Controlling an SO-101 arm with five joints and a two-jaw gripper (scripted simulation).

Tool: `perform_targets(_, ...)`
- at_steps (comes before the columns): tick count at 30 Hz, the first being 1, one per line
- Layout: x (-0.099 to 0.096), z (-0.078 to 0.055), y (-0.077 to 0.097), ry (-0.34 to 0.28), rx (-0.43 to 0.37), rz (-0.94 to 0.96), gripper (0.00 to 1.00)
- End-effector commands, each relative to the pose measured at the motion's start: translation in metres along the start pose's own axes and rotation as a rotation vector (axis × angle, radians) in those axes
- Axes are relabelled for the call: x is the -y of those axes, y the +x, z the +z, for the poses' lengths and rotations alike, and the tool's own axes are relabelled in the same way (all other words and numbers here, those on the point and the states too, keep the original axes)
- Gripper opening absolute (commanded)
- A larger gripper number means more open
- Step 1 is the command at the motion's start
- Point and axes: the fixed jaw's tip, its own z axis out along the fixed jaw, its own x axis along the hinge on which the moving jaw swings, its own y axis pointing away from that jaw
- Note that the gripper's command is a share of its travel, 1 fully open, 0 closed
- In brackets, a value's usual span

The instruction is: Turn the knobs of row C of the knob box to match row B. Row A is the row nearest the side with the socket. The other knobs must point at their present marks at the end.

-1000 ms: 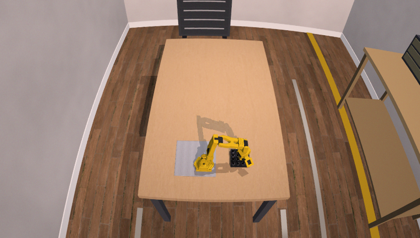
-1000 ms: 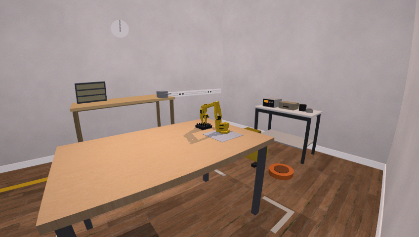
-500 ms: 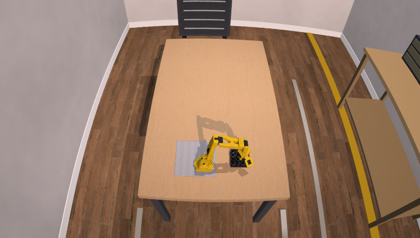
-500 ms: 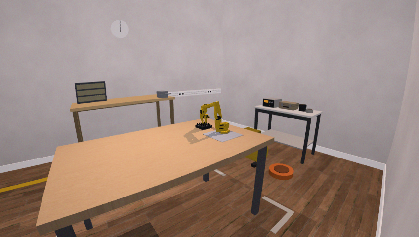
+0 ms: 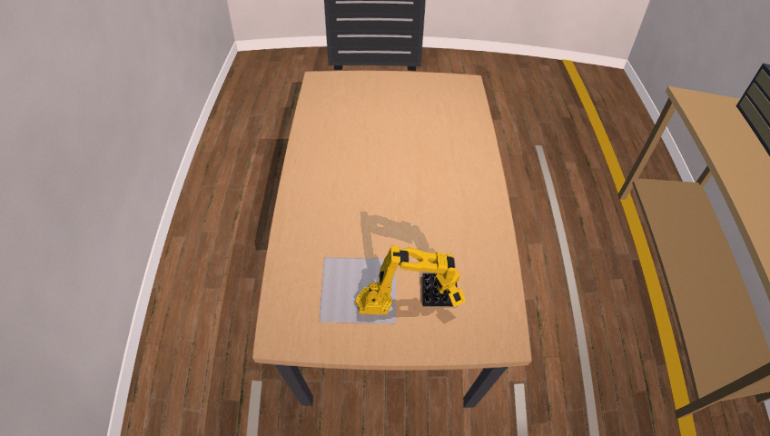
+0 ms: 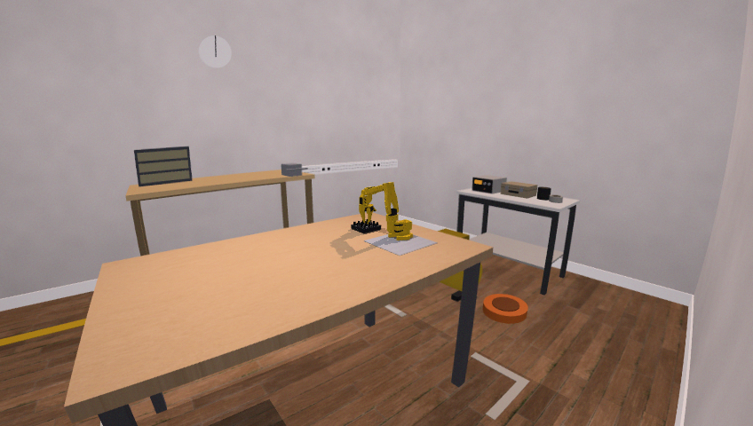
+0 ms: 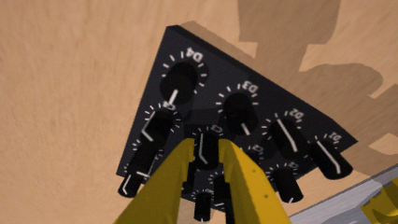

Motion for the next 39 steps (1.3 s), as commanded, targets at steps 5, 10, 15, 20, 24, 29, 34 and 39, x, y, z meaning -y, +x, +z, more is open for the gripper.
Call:
perform_targets(5,0.002,0.006,0.004,0.026,-0.015,-0.001,0.08)
perform_targets(10,0.002,0.006,0.004,0.026,-0.015,-0.001,0.08)
perform_targets(15,0.002,0.004,0.003,0.026,-0.015,-0.001,0.08)
perform_targets(20,0.001,-0.001,0.003,0.026,-0.015,-0.001,0.08)
perform_targets(24,0.001,-0.004,0.003,0.026,-0.015,-0.001,0.08)
perform_targets(29,0.001,-0.012,0.003,0.026,-0.015,-0.001,0.08)
perform_targets(34,0.001,-0.019,0.003,0.026,-0.015,-0.001,0.08)
perform_targets(39,0.001,-0.024,0.003,0.026,-0.015,-0.001,0.08)
